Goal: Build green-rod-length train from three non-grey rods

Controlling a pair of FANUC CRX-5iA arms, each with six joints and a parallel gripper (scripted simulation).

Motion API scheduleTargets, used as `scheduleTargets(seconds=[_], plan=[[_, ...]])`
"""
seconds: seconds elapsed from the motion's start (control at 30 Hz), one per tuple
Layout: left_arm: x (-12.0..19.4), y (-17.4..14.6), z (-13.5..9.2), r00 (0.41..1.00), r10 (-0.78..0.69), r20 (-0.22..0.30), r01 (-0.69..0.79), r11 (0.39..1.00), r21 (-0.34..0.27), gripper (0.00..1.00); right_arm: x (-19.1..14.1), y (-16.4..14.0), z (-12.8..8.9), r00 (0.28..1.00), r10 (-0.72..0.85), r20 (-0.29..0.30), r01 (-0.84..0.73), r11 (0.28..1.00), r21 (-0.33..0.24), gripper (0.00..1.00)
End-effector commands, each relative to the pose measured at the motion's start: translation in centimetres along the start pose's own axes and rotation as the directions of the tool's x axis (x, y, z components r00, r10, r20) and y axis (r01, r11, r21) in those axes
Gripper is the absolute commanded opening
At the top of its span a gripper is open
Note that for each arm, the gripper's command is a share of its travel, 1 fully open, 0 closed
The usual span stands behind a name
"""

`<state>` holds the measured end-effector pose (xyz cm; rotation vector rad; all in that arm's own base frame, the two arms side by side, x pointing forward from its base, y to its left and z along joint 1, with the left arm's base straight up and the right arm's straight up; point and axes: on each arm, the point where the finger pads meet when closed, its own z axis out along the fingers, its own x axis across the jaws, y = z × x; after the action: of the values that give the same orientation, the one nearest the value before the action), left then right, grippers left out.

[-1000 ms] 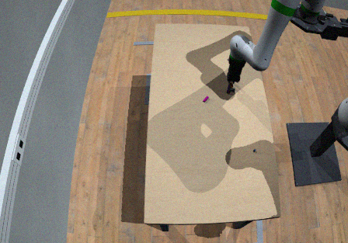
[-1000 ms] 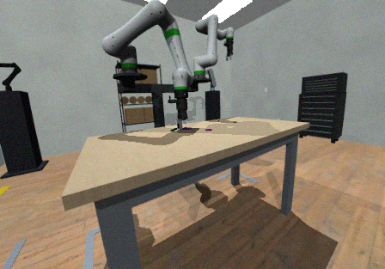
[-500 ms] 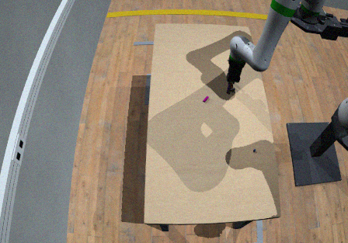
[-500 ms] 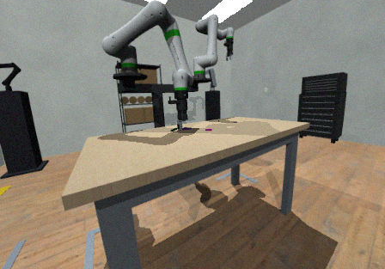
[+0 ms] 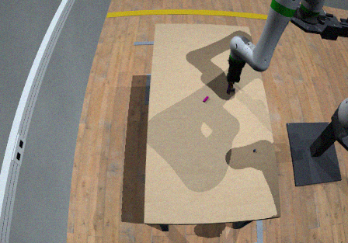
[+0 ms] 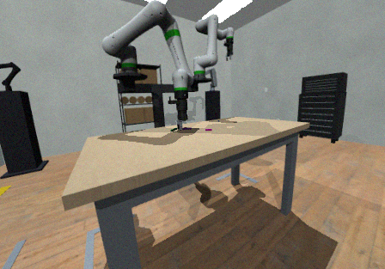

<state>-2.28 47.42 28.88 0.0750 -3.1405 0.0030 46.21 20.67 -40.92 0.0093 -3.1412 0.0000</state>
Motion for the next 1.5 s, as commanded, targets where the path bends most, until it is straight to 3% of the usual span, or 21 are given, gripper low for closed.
scheduleTargets(seconds=[0.0,0.5,0.53,1.47], plan=[[-0.01,0.02,-0.09,1.000,0.000,0.000,0.000,1.000,-0.002,1.00,-0.08,0.05,-0.06,1.000,0.000,0.001,0.000,1.000,-0.001,0.54],[-0.01,0.02,-0.09,1.000,0.000,0.000,0.000,1.000,-0.002,1.00,-0.08,0.05,-0.06,1.000,0.000,0.001,0.000,1.000,-0.001,0.54],[-0.01,0.02,-0.09,1.000,0.000,0.000,0.000,1.000,-0.002,1.00,-0.08,0.05,-0.06,1.000,0.000,0.001,0.000,1.000,-0.001,0.24],[-0.01,0.02,-0.09,1.000,0.000,0.000,0.000,1.000,-0.002,1.00,-0.08,0.05,-0.06,1.000,0.000,0.001,0.000,1.000,-0.001,0.24]])
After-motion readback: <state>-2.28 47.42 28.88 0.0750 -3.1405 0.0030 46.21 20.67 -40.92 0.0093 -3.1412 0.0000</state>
